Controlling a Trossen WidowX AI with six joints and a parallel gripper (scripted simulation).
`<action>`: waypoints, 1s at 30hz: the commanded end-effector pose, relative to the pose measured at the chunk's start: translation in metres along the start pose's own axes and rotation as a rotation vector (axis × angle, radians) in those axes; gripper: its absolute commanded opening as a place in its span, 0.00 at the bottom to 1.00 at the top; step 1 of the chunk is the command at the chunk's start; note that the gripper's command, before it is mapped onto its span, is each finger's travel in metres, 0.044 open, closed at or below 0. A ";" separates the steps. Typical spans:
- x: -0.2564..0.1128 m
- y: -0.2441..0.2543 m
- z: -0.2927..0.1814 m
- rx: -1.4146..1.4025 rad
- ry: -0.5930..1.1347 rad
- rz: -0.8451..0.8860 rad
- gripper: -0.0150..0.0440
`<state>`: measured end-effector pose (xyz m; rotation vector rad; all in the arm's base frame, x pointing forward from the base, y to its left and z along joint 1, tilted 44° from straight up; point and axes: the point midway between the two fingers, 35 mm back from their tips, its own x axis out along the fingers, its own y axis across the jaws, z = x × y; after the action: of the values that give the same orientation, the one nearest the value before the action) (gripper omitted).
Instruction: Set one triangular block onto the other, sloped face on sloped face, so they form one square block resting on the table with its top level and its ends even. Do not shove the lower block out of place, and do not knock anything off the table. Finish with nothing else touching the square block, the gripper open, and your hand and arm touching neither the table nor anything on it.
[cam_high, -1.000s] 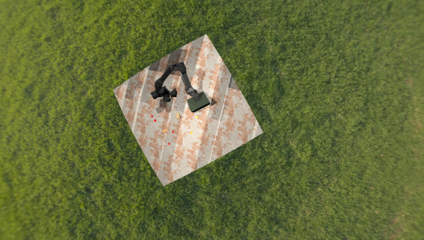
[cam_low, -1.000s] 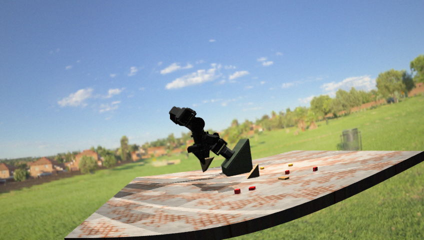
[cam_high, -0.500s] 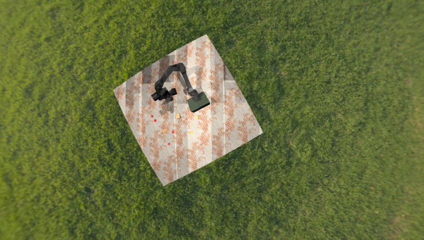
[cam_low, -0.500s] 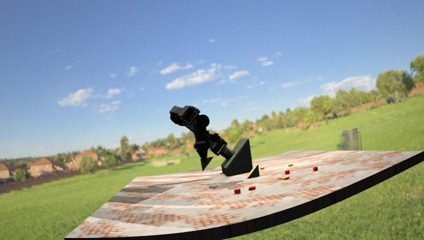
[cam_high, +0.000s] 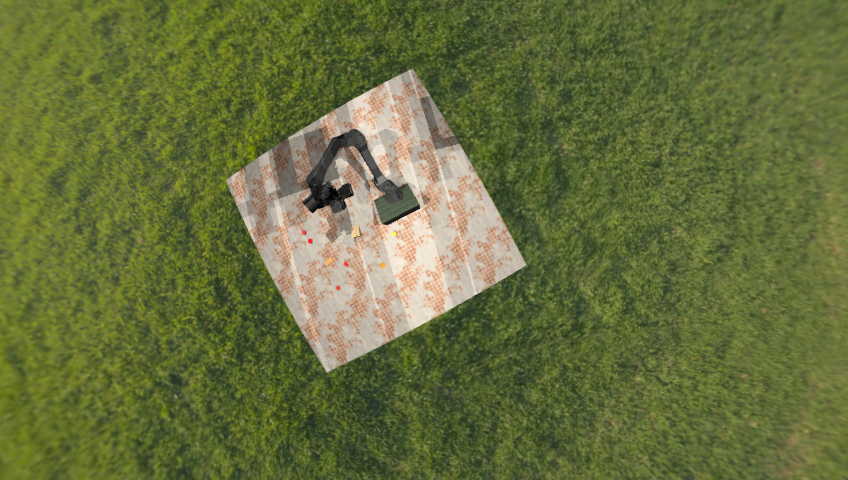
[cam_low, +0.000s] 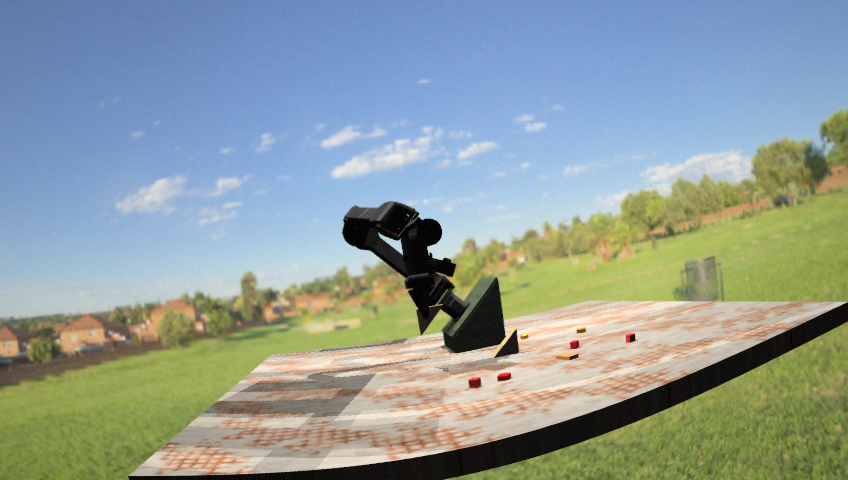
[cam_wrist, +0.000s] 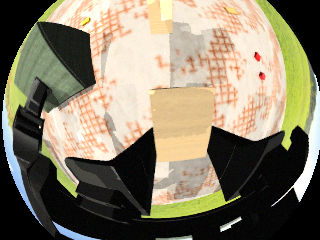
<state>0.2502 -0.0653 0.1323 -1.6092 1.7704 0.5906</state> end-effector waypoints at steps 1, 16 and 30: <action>-0.008 -0.003 0.022 -0.002 -0.011 0.001 0.25; -0.032 -0.004 0.090 0.000 -0.002 0.004 0.25; -0.029 0.005 0.119 0.003 0.010 0.003 0.25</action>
<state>0.2658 0.0412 0.0823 -1.6145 1.7777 0.5824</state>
